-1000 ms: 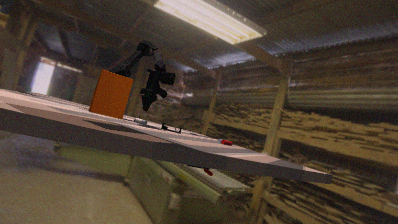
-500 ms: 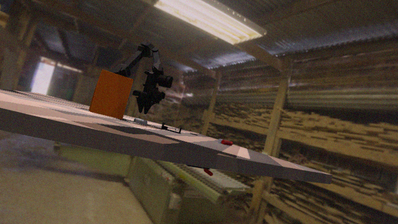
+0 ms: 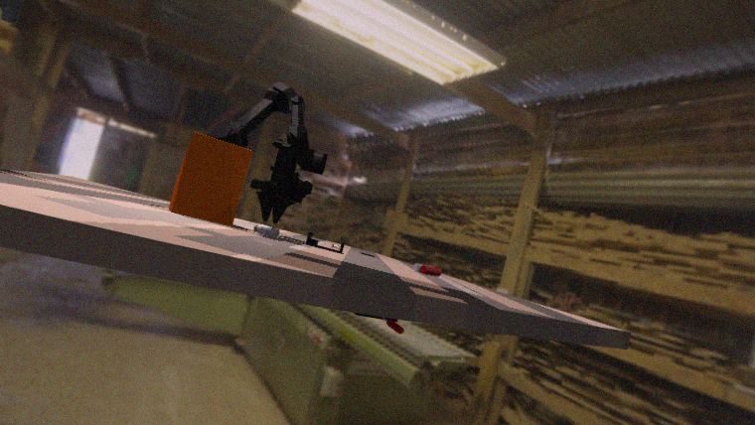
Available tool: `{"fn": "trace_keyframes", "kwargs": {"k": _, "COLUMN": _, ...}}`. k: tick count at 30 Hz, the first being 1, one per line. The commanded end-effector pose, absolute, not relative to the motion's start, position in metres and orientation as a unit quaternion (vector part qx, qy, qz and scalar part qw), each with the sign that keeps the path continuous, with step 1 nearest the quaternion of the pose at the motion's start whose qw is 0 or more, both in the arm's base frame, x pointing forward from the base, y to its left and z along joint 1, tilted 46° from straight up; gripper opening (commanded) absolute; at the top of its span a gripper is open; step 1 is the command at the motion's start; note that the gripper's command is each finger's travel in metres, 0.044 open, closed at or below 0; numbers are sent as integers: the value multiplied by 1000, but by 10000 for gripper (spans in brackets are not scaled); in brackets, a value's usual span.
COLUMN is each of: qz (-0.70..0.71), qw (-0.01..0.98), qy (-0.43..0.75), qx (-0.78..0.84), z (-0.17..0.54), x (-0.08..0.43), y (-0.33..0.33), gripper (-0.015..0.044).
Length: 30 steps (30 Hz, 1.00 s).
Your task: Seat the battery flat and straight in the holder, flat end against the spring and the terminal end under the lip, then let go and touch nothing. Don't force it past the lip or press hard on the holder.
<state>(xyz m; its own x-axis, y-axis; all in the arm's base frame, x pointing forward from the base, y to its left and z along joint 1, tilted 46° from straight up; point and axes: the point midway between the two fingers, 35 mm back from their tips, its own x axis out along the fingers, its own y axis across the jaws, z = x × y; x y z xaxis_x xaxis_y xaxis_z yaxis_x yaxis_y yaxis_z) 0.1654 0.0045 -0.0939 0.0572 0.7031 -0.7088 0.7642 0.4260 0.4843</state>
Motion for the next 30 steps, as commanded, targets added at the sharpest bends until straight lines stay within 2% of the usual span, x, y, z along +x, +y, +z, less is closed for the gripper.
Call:
{"fn": "trace_keyframes", "kwargs": {"k": 1, "qz": -32, "qw": 489, "qy": 686, "qx": 539, "z": -99, "x": 165, "y": 11, "gripper": 239}}
{"fn": "trace_keyframes", "kwargs": {"k": 18, "qz": -29, "qw": 487, "qy": 686, "qx": 540, "z": -114, "x": 165, "y": 30, "gripper": 239}}
{"fn": "trace_keyframes", "kwargs": {"k": 23, "qz": -29, "qw": 487, "qy": 686, "qx": 540, "z": -114, "x": 165, "y": 30, "gripper": 108}}
{"fn": "trace_keyframes", "kwargs": {"k": 30, "qz": -29, "qw": 487, "qy": 686, "qx": 540, "z": -114, "x": 165, "y": 30, "gripper": 77}}
